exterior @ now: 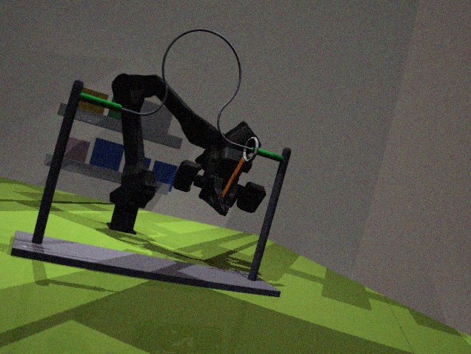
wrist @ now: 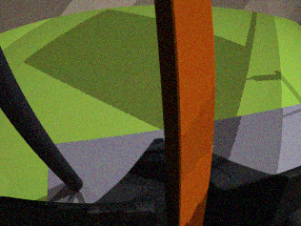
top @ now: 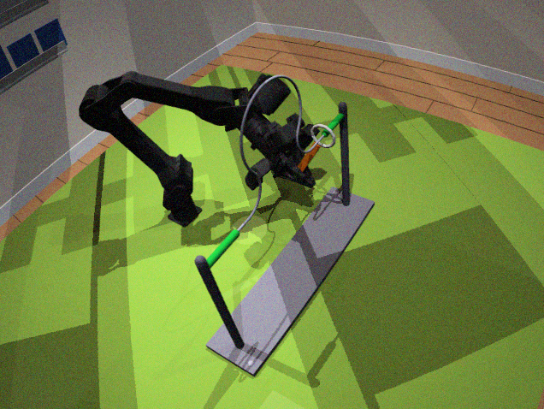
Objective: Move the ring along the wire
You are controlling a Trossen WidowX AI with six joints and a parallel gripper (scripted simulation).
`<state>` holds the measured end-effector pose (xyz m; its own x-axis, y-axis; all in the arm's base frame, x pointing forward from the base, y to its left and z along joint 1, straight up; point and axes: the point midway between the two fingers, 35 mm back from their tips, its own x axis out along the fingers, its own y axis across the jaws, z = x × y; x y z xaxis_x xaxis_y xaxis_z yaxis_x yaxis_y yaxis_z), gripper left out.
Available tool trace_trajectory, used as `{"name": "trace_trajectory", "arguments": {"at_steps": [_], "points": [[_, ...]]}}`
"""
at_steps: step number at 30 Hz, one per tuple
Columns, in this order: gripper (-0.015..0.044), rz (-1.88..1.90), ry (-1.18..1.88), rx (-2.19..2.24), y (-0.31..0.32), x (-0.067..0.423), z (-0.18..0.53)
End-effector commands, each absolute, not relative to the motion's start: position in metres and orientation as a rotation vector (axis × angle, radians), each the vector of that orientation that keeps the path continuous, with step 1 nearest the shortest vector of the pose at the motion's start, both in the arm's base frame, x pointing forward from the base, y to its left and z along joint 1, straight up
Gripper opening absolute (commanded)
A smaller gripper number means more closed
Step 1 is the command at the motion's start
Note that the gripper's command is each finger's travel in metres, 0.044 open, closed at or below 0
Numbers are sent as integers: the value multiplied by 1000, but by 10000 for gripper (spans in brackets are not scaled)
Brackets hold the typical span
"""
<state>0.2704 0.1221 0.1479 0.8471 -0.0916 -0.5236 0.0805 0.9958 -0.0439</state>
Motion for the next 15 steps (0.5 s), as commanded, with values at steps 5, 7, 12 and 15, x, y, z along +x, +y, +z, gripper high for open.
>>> {"name": "trace_trajectory", "arguments": {"at_steps": [5, 7, 12, 15], "points": [[-150, -95, 551, -17, 131, 271, 149], [-150, -95, 550, -17, 133, 271, 149], [-150, -95, 550, -16, 138, 271, 149], [-150, -95, 549, -16, 141, 271, 149]]}}
